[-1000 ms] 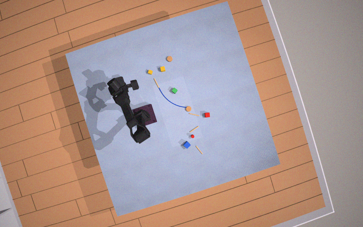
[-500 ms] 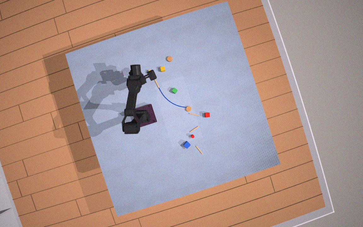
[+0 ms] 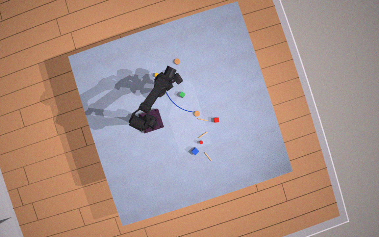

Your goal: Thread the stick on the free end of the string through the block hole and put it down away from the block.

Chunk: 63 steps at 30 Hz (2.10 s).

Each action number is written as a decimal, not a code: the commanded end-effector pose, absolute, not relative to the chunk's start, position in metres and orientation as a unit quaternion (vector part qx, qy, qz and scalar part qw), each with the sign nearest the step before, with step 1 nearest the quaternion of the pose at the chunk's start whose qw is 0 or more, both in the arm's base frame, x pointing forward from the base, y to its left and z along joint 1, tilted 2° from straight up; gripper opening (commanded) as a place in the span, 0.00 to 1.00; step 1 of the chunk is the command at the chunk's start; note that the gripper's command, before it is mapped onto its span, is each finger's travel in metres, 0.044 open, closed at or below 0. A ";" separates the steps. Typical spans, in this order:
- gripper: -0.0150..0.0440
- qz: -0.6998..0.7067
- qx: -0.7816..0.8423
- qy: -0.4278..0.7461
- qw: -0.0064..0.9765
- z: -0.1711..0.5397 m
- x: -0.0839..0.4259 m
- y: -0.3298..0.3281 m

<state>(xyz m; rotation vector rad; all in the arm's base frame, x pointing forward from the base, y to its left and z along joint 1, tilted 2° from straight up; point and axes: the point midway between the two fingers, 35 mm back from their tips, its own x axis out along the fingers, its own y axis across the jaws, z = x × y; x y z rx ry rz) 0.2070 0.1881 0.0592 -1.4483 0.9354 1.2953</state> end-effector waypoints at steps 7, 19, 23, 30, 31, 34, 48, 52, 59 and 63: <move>1.00 0.587 -0.607 0.383 0.375 0.053 0.257 0.123; 1.00 0.587 -0.607 0.383 0.375 0.053 0.257 0.123; 0.96 0.584 -0.609 0.384 0.376 0.053 0.257 0.124; 0.67 0.584 -0.609 0.384 0.376 0.053 0.257 0.124; 0.67 0.584 -0.609 0.384 0.376 0.053 0.257 0.124; 0.67 0.584 -0.609 0.384 0.376 0.053 0.257 0.124; 0.40 0.584 -0.609 0.384 0.376 0.053 0.257 0.124; 0.25 0.584 -0.609 0.384 0.376 0.053 0.257 0.124; 0.25 0.584 -0.609 0.384 0.376 0.053 0.257 0.124; 0.25 0.584 -0.609 0.384 0.376 0.053 0.257 0.124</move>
